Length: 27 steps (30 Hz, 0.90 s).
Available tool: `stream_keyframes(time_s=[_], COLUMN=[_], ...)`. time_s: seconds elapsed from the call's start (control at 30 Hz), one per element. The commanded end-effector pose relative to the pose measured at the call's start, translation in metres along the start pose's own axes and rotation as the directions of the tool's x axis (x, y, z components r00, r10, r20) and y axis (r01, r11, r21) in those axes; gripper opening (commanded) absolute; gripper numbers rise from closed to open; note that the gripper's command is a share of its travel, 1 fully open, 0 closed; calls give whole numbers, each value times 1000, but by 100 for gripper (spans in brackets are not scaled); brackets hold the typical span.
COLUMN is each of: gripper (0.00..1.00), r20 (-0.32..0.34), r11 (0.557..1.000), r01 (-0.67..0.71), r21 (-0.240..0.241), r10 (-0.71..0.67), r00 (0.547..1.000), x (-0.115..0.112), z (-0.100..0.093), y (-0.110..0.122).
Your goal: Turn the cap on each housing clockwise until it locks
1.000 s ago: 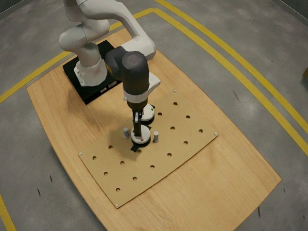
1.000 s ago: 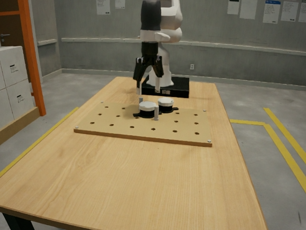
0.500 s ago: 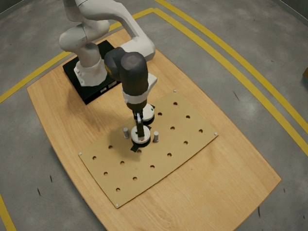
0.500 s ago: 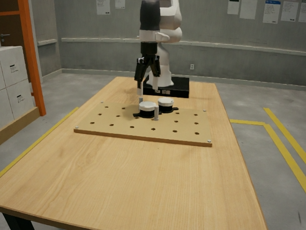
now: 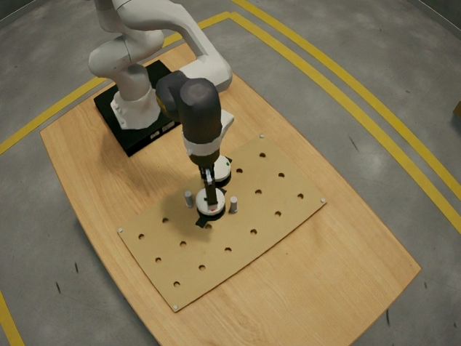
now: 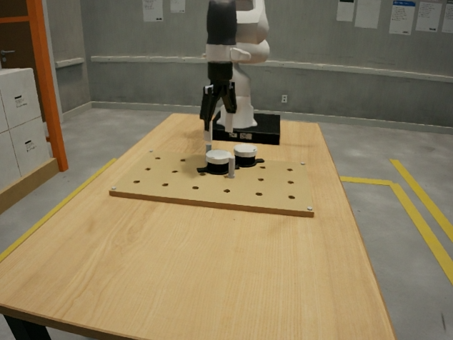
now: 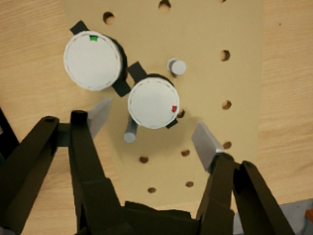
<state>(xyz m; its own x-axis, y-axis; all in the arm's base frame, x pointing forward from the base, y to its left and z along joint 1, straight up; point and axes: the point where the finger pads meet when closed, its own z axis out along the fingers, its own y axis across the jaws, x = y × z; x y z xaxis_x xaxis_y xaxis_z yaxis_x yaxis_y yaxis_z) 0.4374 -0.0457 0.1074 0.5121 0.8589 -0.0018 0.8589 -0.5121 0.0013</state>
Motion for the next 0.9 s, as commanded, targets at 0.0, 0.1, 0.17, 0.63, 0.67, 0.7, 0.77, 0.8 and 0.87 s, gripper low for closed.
stream_keyframes(time_s=[0.0, 0.1, 0.17, 0.63, 0.67, 0.7, 0.77, 0.8, 0.87], gripper=[78, 78, 78, 78, 78, 78, 78, 78, 78], r20=[-3, -3, -3, -3, -3, -3, -3, -3, -4], r11=[1000, 1000, 1000, 1000, 1000, 1000, 1000, 1000, 1000], r01=[17, 17, 17, 17, 17, 17, 17, 17, 17], r21=[3, 3, 3, 3, 3, 3, 3, 3, 3], r10=[-17, -17, -17, -17, -17, -17, -17, -17, -17], r00=[1000, 1000, 1000, 1000, 1000, 1000, 1000, 1000, 1000], x=[1, 1, 1, 1, 1, 1, 1, 1, 1], z=[0, 0, 0, 1, 1, 2, 3, 3, 4], y=[0, 0, 0, 0, 0, 0, 0, 0, 0])
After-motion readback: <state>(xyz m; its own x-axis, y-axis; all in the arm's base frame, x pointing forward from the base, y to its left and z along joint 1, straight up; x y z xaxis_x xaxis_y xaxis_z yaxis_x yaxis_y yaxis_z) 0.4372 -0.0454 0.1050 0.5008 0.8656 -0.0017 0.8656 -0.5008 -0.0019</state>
